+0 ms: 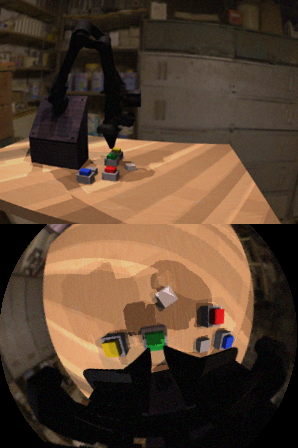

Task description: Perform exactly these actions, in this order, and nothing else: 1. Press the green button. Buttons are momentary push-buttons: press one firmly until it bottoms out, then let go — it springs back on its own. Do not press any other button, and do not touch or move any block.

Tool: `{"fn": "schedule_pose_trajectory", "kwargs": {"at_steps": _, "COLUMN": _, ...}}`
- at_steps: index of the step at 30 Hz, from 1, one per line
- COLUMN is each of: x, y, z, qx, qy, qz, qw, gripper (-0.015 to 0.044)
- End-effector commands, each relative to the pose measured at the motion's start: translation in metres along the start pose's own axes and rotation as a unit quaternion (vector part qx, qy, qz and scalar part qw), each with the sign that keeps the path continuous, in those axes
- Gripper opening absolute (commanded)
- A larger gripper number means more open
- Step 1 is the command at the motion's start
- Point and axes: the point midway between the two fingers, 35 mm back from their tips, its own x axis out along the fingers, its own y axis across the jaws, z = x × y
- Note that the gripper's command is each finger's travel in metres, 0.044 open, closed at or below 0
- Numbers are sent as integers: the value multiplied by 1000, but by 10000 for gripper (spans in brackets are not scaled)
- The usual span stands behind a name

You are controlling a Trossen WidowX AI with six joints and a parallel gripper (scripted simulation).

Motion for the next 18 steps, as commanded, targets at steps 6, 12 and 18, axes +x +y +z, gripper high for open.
{"fn": "schedule_pose_trajectory", "kwargs": {"at_steps": 6, "x": 2, "y": -1, "z": -2, "qx": -3, "qy": 1, "qz": -3, "qw": 1000, "gripper": 20}}
{"fn": "schedule_pose_trajectory", "kwargs": {"at_steps": 12, "x": 7, "y": -1, "z": -1, "qx": -3, "qy": 1, "qz": -2, "qw": 1000, "gripper": 20}}
{"fn": "schedule_pose_trajectory", "kwargs": {"at_steps": 18, "x": 17, "y": -1, "z": -1, "qx": -3, "qy": 1, "qz": -2, "qw": 1000, "gripper": 20}}
